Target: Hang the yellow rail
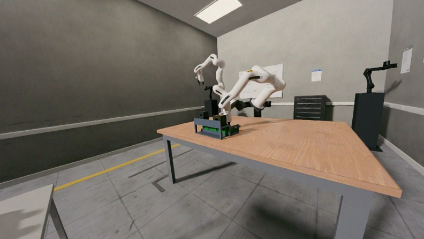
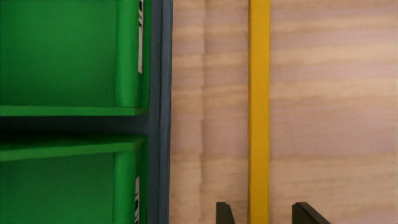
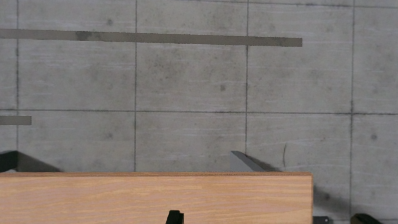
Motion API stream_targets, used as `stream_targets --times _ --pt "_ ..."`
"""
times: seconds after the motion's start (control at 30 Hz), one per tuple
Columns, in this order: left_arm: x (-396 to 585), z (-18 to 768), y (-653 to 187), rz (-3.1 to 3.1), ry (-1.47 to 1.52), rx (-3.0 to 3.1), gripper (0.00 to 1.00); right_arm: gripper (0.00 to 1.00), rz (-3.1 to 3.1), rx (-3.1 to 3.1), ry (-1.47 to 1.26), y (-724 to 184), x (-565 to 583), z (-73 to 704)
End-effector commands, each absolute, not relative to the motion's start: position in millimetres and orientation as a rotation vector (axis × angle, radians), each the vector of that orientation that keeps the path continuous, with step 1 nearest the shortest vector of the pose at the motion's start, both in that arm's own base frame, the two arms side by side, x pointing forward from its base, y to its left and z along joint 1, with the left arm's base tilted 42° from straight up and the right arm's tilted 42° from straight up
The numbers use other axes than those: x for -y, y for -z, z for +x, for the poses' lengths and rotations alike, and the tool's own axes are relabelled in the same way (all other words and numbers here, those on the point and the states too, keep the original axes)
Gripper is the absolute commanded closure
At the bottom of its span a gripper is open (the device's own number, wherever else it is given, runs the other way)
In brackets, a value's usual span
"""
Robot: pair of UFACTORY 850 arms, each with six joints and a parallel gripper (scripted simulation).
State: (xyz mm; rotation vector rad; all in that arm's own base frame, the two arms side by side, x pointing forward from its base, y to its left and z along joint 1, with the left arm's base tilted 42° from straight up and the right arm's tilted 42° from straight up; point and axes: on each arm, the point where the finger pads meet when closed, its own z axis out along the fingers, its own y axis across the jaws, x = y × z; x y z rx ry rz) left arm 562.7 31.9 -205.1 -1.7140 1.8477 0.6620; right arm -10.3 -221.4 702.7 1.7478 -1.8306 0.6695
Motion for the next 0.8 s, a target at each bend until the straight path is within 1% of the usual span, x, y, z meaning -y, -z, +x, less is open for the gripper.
stream_targets --times 0.0,0.77 --pt "-32.6 563.5 206.1 -1.714 -0.66 -1.848 0.61 0.0 1.747 1.829 -0.671 -703.7 221.1 -10.2" --pt "-36.6 563.8 210.6 -1.714 -0.66 -1.848 0.61 0.0 1.747 1.829 -0.671 -703.7 221.1 -10.2"
